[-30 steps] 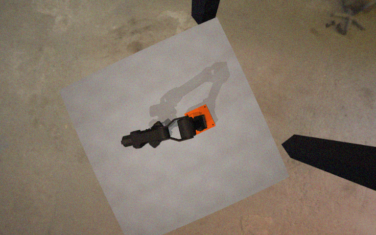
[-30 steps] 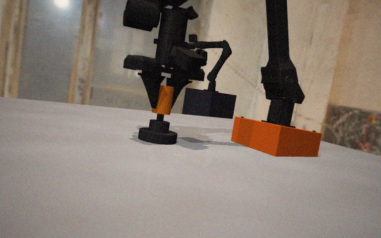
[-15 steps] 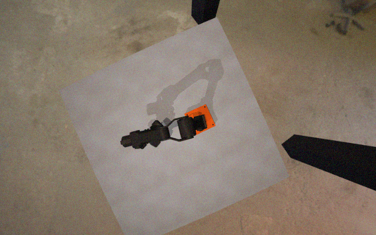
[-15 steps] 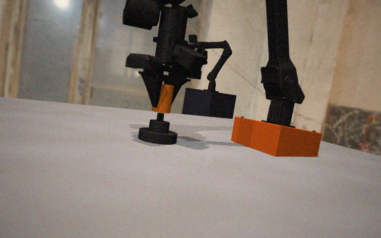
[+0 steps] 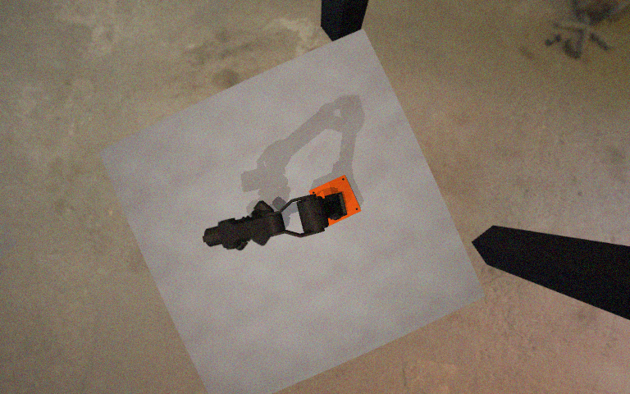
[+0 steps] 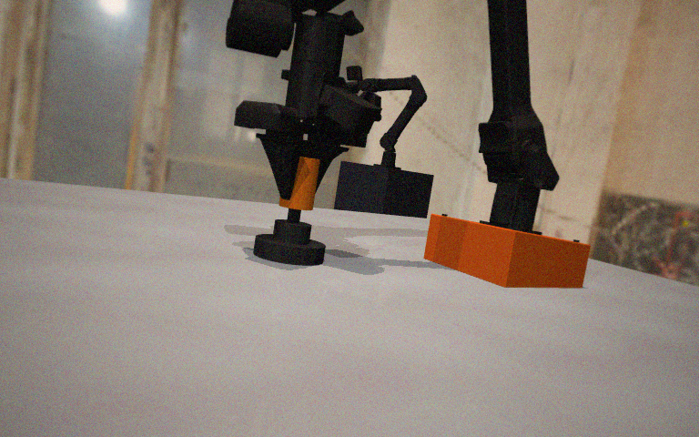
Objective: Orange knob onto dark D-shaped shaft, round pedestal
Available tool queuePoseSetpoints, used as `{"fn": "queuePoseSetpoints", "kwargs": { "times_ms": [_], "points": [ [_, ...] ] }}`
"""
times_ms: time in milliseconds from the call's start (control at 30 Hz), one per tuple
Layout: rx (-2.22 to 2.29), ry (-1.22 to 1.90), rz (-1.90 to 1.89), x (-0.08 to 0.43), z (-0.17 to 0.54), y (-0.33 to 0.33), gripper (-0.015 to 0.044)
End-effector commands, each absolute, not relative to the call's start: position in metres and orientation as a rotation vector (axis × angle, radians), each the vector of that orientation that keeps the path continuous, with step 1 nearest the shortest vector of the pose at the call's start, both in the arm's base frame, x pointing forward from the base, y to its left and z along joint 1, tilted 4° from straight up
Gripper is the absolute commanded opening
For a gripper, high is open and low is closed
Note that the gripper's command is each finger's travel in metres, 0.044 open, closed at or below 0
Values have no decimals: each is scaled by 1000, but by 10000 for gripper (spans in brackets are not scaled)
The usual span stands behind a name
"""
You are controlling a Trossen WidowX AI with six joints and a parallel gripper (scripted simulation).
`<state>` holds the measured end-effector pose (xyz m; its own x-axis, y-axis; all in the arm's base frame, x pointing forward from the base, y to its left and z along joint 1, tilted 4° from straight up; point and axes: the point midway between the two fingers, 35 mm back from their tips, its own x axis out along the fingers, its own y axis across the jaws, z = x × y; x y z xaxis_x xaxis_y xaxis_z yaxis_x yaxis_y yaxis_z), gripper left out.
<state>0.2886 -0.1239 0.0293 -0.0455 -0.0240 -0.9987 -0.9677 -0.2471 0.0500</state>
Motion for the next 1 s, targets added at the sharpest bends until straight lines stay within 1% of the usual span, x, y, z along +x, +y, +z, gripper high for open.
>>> {"fn": "queuePoseSetpoints", "kwargs": {
  "times_ms": [0,600,833,967],
  "points": [
    [-1389,1128,1422,288,28,-124,0],
    [-1389,1127,1422,290,33,-125,0],
    [-1526,1007,1568,292,33,-125,0],
    [-1533,1000,1576,291,31,-125,0]
  ]
}}
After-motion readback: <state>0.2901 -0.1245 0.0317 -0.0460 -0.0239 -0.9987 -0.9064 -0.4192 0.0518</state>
